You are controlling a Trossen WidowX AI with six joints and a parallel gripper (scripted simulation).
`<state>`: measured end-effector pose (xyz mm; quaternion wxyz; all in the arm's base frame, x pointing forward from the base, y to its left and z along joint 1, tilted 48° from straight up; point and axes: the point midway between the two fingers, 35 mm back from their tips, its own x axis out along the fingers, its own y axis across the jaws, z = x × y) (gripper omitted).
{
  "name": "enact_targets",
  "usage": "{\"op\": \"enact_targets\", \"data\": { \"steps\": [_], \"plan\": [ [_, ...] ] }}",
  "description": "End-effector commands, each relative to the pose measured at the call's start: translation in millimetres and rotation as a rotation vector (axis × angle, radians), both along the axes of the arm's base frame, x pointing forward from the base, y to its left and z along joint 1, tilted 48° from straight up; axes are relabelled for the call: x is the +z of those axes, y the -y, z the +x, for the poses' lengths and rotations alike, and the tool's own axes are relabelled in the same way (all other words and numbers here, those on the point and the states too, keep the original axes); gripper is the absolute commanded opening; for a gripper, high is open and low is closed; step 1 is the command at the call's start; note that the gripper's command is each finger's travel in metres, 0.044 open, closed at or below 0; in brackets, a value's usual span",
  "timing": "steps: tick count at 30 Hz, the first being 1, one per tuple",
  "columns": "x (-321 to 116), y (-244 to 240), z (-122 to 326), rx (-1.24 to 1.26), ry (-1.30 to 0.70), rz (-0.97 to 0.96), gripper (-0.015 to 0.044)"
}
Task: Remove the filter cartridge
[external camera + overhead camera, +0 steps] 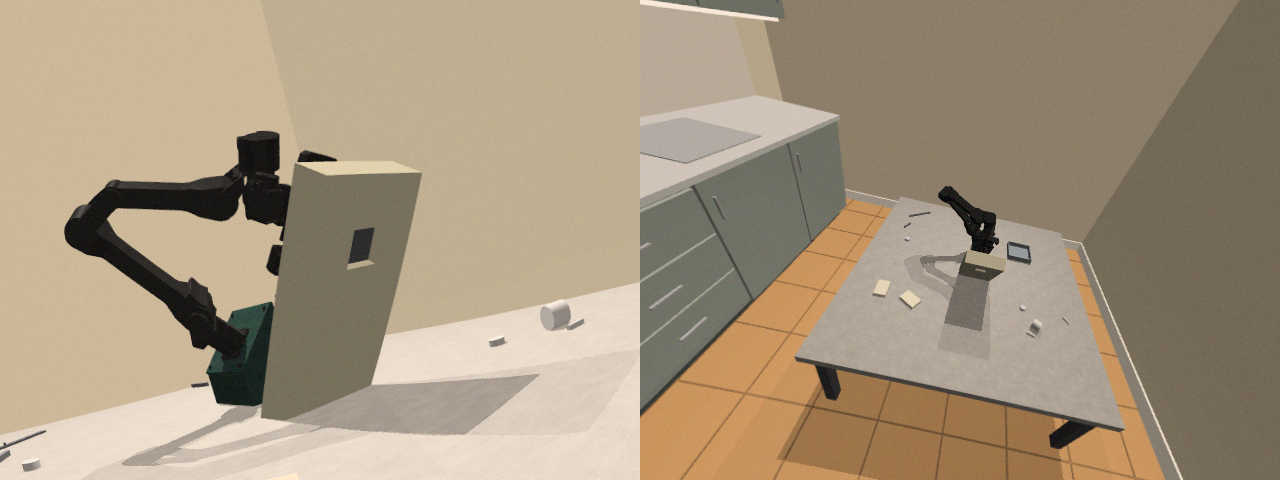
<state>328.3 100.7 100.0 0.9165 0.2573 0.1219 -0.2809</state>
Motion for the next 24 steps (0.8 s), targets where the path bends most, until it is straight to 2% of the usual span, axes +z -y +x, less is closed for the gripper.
{"op": "enact_targets", "data": {
  "steps": [1,21,24],
  "plan": [
    [-1.3,3.4,4.8,0.037,-0.059,-0.086,0.0],
    [-1.3,3.4,4.7,0.296,-0.374,-0.649,0.0],
    [-1.4,3.7,5.2,0.281,-0.355,-0.615,0.0]
  ]
}}
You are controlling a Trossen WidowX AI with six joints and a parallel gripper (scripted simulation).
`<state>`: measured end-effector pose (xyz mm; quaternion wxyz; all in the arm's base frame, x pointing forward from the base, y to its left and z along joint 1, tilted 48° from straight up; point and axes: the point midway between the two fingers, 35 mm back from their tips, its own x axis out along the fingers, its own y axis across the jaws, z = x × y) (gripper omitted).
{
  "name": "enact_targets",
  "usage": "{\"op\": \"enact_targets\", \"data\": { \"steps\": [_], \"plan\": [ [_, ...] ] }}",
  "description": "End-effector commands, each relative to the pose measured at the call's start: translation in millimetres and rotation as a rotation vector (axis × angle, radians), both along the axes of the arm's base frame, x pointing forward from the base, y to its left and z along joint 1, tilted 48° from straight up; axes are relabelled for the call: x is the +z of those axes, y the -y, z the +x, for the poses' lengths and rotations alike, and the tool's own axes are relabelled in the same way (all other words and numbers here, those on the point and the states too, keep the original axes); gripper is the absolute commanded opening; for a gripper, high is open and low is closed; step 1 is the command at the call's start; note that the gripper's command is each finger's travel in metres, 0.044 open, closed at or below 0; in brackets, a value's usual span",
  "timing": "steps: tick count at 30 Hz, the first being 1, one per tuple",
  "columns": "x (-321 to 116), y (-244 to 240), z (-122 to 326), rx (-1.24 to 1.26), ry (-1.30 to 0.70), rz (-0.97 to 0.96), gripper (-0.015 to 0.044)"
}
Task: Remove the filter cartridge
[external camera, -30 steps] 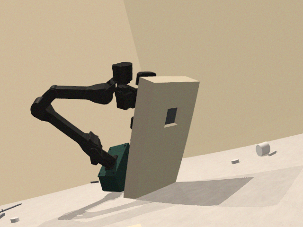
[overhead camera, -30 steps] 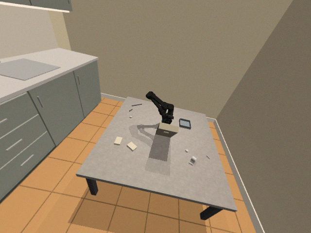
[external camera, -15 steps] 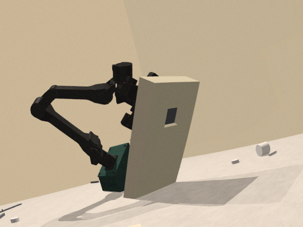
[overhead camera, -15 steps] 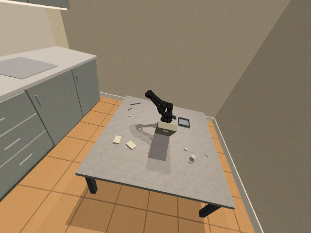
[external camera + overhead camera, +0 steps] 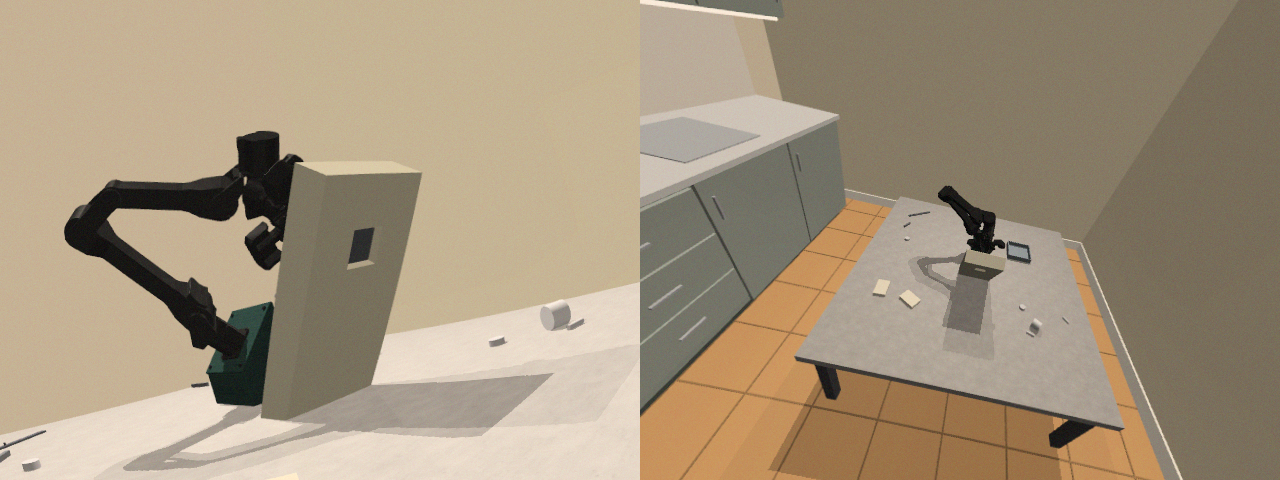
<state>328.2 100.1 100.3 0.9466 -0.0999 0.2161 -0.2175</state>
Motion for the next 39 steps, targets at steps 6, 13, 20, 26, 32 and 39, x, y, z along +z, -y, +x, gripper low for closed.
{"op": "enact_targets", "data": {
  "steps": [6,13,20,26,32,39],
  "plan": [
    [1,-8,-8,-0.006,-0.022,0.016,0.0],
    [10,-21,-30,-0.015,-0.022,0.031,0.0],
    [23,-31,-53,-0.016,-0.005,0.034,0.0],
    [27,-33,-58,-0.014,0.001,0.034,0.0],
    [22,-28,-62,-0.014,0.001,0.034,0.0],
    [8,-13,-73,-0.014,0.0,0.034,0.0]
  ]
}}
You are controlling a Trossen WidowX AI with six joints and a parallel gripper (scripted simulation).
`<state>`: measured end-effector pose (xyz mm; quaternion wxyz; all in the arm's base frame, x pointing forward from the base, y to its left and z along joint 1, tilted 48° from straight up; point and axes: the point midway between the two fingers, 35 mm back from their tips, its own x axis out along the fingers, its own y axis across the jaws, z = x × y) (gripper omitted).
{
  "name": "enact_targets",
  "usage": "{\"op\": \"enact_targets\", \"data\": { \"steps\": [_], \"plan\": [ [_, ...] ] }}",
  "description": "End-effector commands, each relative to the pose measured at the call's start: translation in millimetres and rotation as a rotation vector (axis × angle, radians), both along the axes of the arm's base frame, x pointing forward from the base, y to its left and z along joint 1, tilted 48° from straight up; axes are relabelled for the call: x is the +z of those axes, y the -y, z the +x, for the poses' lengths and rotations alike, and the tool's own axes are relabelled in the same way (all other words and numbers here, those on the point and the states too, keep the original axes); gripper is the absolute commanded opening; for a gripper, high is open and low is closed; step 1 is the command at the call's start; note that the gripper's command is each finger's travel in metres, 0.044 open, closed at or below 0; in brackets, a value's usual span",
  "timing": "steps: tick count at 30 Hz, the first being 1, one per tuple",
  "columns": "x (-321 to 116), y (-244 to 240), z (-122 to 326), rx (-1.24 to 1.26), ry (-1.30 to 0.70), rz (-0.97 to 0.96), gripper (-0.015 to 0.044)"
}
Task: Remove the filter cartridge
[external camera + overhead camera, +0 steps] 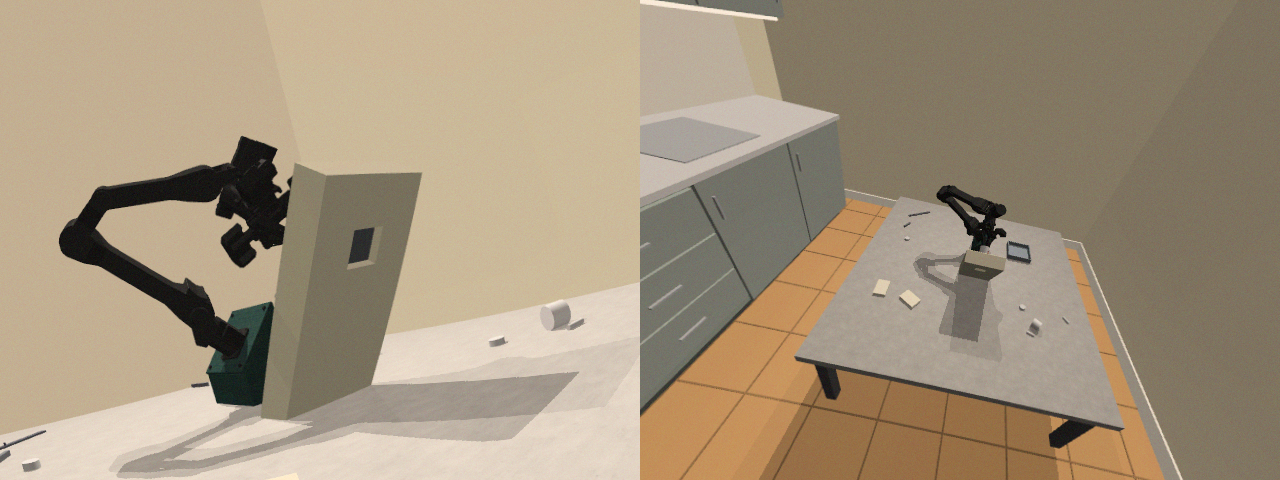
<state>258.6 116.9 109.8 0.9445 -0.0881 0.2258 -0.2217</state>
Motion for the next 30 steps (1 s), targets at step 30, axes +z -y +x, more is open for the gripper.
{"op": "enact_targets", "data": {
  "steps": [30],
  "plan": [
    [-19,22,-18,0.001,0.012,0.009,0.0088]
  ]
}}
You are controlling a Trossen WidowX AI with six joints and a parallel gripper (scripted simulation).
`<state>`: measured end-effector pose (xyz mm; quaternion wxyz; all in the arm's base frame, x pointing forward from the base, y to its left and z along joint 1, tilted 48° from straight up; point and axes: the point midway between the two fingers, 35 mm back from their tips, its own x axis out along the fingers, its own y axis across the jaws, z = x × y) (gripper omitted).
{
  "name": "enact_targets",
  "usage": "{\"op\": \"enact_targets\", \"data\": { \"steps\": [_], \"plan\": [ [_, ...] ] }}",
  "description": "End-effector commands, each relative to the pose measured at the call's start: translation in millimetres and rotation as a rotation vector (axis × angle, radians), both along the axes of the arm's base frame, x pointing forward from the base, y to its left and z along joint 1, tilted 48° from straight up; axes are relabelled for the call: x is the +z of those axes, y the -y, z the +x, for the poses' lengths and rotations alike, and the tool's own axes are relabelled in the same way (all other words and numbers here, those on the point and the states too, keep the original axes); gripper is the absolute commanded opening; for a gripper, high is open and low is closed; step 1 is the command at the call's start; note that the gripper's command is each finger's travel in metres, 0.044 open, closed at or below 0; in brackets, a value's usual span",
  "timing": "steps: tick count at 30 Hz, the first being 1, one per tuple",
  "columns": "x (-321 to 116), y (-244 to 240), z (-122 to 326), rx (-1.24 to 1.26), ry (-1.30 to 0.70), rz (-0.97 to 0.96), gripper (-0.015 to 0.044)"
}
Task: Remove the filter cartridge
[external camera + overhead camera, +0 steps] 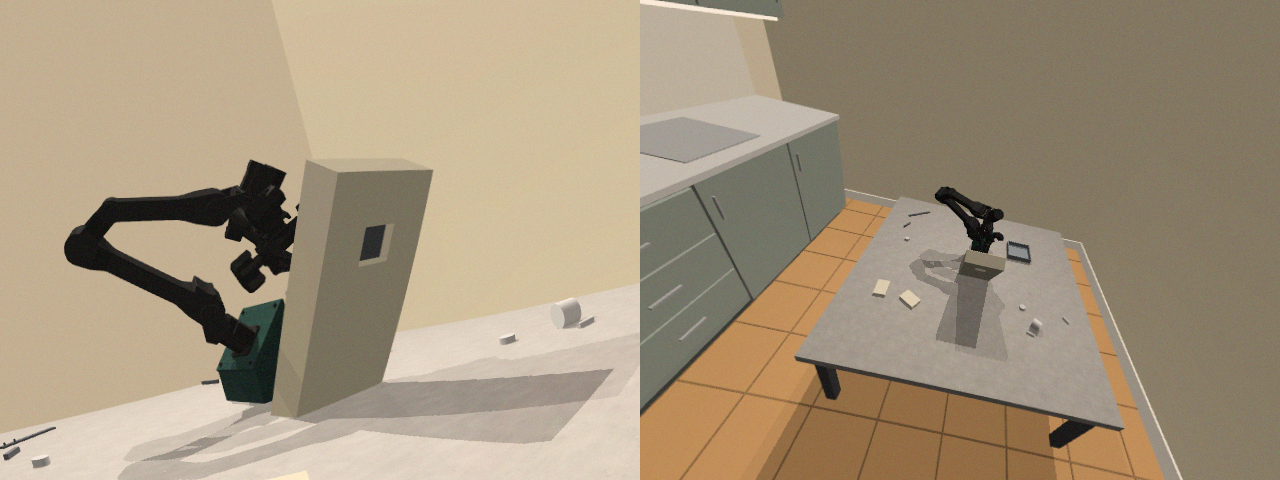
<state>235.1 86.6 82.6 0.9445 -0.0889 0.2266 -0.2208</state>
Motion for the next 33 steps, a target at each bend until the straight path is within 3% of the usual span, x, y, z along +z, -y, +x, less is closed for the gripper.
{"op": "enact_targets", "data": {
  "steps": [1,9,20,23,29,33],
  "plan": [
    [14,-15,12,-0.001,0.014,0.01,0.0088],
    [44,-46,36,-0.001,0.016,0.011,0.0088],
    [96,-103,35,-0.001,0.024,0.03,0.0377],
    [78,-87,32,0.001,-0.088,-0.063,0.0305],
    [16,-17,-1,0.009,-0.583,-0.381,0.0305],
    [11,-9,-6,0.011,-0.64,-0.41,0.0305]
  ]
}}
